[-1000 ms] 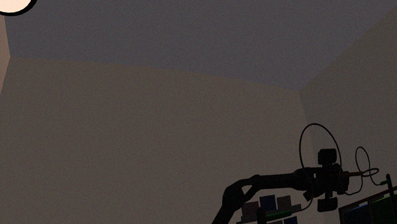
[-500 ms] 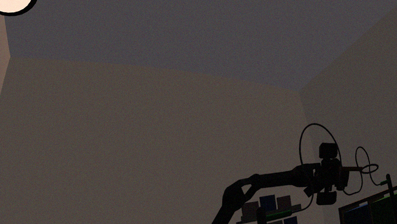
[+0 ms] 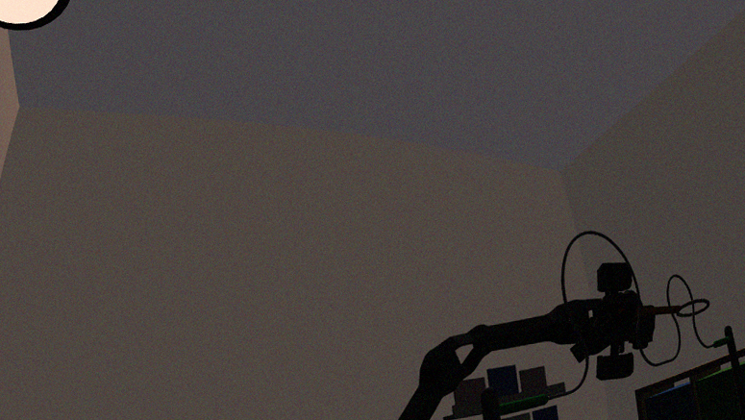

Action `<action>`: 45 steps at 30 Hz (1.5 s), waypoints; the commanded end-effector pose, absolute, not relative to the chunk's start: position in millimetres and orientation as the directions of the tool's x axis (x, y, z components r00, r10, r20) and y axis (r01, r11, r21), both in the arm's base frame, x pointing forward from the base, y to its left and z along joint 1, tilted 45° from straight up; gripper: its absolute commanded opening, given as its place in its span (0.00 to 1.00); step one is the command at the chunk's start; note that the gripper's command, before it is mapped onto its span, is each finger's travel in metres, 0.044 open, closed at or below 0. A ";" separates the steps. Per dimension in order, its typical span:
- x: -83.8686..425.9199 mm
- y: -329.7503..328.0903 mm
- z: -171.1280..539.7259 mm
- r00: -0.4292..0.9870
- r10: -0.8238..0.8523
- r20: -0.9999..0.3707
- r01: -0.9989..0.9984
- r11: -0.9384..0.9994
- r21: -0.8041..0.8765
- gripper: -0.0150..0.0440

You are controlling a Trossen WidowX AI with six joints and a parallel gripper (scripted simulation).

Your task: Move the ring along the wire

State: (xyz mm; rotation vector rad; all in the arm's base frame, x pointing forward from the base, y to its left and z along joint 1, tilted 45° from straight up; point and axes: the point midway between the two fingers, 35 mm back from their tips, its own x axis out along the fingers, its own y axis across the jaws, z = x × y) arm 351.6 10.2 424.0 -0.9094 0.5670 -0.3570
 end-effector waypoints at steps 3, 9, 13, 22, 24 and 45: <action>353.1 12.4 420.1 0.804 -0.485 -0.344 0.066 0.647 -0.760 0.00; 354.5 18.2 413.3 0.814 -0.433 -0.386 0.075 0.738 -0.670 0.00; 355.5 22.7 409.1 0.822 -0.396 -0.409 0.080 0.792 -0.605 0.00; 358.2 35.5 400.0 0.841 -0.296 -0.452 0.088 0.901 -0.425 0.00; 358.8 38.3 398.5 0.845 -0.274 -0.458 0.089 0.918 -0.386 0.00; 364.2 65.3 390.8 0.881 -0.082 -0.466 0.082 0.996 -0.020 0.00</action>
